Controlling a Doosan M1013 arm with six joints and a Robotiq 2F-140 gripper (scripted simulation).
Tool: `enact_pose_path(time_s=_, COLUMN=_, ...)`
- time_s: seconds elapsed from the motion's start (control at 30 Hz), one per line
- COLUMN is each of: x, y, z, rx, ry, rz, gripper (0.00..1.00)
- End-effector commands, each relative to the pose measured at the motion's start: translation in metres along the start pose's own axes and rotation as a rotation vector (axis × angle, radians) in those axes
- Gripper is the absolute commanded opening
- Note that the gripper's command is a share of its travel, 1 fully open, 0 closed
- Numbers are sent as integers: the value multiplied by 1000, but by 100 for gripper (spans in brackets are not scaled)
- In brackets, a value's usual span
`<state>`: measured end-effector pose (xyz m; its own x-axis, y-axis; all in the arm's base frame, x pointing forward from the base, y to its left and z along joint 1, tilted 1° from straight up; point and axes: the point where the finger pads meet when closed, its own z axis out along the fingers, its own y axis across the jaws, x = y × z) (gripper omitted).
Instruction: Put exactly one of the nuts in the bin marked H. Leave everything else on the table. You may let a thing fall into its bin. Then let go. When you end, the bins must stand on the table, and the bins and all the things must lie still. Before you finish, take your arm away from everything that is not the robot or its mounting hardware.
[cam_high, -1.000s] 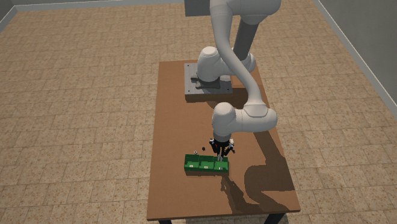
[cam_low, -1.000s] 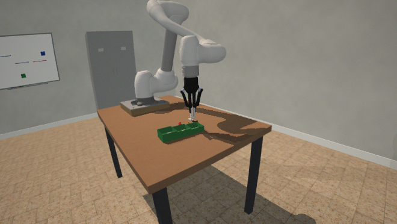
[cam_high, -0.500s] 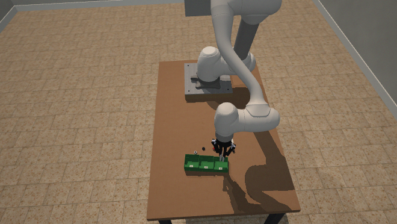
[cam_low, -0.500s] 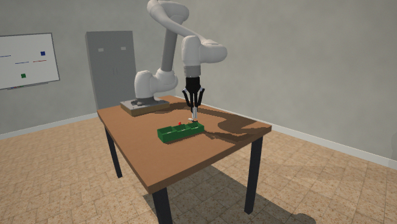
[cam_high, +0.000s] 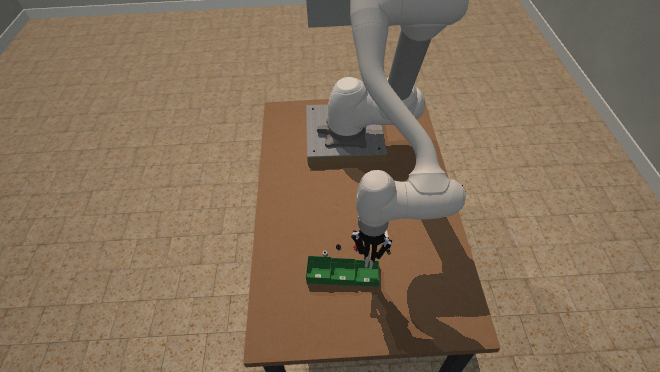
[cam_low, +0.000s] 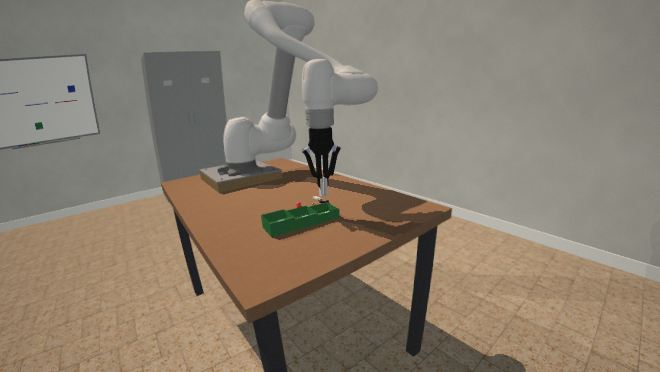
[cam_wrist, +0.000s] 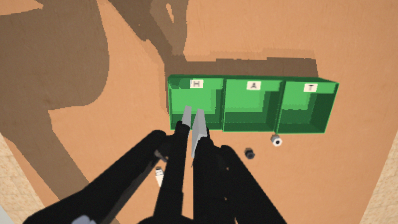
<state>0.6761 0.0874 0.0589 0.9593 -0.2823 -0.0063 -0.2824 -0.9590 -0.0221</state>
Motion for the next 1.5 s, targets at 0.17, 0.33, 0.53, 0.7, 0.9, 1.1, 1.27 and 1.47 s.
enact_pose_path(time_s=0.17, x=-1, y=-2, z=0, rx=1, ry=-4, rz=6, gripper=5)
enact_pose_path(time_s=0.33, x=-1, y=-2, z=0, rx=1, ry=-4, rz=6, gripper=5)
enact_pose_path(time_s=0.53, x=-1, y=-2, z=0, rx=1, ry=-4, rz=6, gripper=5)
enact_pose_path(time_s=0.7, x=-1, y=-2, z=0, rx=1, ry=-4, rz=6, gripper=5)
enact_pose_path(time_s=0.9, x=-1, y=-2, z=0, rx=1, ry=-4, rz=6, gripper=5)
enact_pose_path(time_s=1.1, x=-1, y=-2, z=0, rx=1, ry=-4, rz=6, gripper=5)
enact_pose_path(time_s=1.27, x=-1, y=-2, z=5, rx=1, ry=-4, rz=6, gripper=5)
enact_pose_path(time_s=1.47, x=-1, y=-2, z=16, rx=1, ry=-4, rz=6, gripper=5)
